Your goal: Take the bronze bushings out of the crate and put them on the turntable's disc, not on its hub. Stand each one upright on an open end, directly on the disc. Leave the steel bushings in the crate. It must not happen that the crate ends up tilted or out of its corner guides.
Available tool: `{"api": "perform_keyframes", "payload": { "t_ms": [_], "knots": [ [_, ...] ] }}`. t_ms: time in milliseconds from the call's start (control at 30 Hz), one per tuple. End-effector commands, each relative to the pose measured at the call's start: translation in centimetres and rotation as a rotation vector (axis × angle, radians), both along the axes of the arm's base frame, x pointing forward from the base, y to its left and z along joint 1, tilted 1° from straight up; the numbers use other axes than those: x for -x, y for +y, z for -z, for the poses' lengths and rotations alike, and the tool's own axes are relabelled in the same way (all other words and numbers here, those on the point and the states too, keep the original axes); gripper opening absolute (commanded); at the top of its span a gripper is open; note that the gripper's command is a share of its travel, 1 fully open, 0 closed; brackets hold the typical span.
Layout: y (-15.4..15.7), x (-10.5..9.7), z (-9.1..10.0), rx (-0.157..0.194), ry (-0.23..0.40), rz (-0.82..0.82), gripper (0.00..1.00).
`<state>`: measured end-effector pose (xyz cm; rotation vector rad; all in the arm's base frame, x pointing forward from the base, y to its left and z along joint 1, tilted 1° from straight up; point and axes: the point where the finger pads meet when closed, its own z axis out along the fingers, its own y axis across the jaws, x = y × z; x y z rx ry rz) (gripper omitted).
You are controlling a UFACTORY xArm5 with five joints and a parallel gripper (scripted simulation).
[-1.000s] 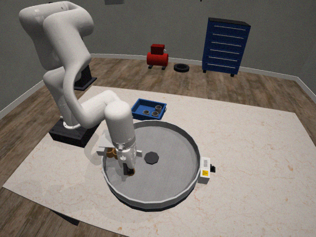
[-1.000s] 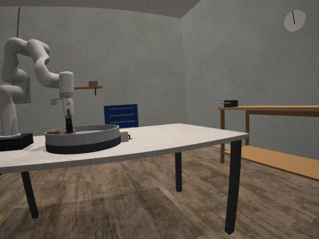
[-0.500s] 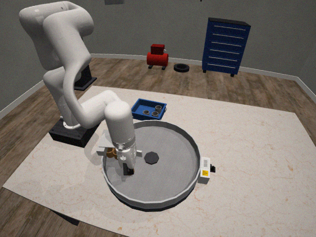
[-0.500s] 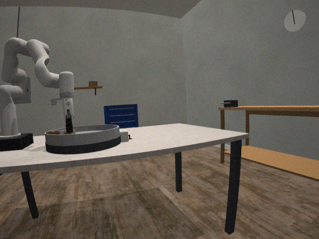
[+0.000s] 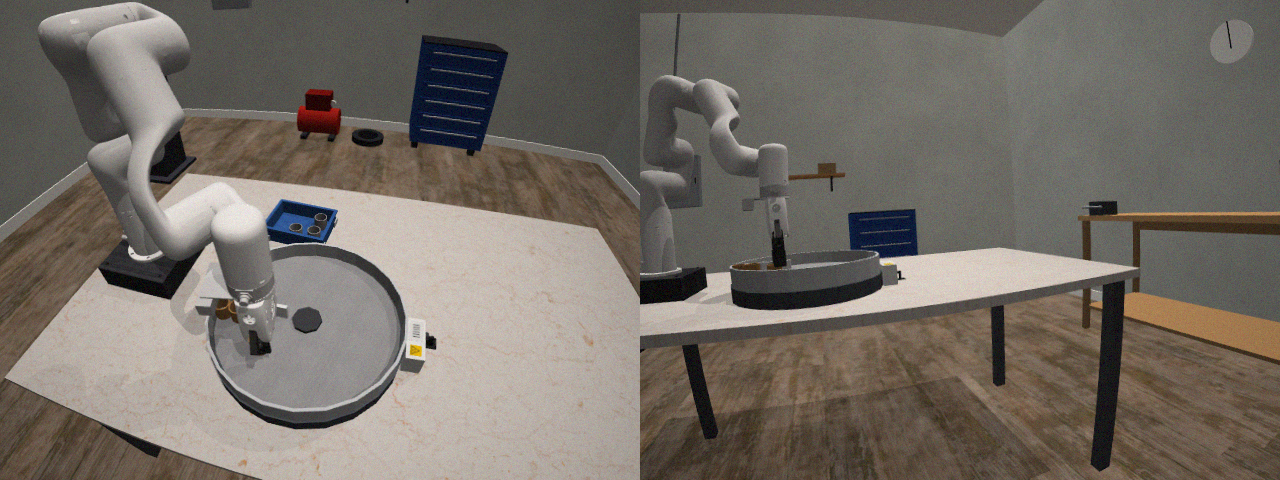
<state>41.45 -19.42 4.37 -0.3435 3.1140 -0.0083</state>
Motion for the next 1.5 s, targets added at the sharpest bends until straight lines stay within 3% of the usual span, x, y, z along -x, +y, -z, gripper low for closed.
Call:
{"api": "perform_keyframes", "payload": {
  "t_ms": [0, 233, 400, 567, 933, 967, 1100, 1267, 1333, 1467],
  "knots": [
    [-0.1, -0.1, -0.1, 0.002, -0.004, 0.0, 0.49],
    [-0.1, -0.1, -0.4, 0.002, -0.004, 0.0, 0.49],
    [0.0, -0.1, -2.5, 0.002, -0.004, 0.0, 0.49],
    [0.0, -0.1, -3.3, 0.002, -0.004, 0.0, 0.49],
    [0.0, -0.1, -3.4, 0.002, -0.004, 0.0, 0.49],
    [0.0, -0.1, -3.4, 0.002, -0.004, 0.0, 1.0],
    [0.0, -0.1, -4.3, 0.002, -0.004, 0.0, 1.0],
    [0.1, 0.0, -10.5, 0.002, -0.004, 0.0, 1.0],
    [0.1, 0.0, -12.1, 0.002, -0.004, 0.0, 1.0],
    [0.1, 0.0, -12.4, 0.002, -0.004, 0.0, 1.0]
  ]
}}
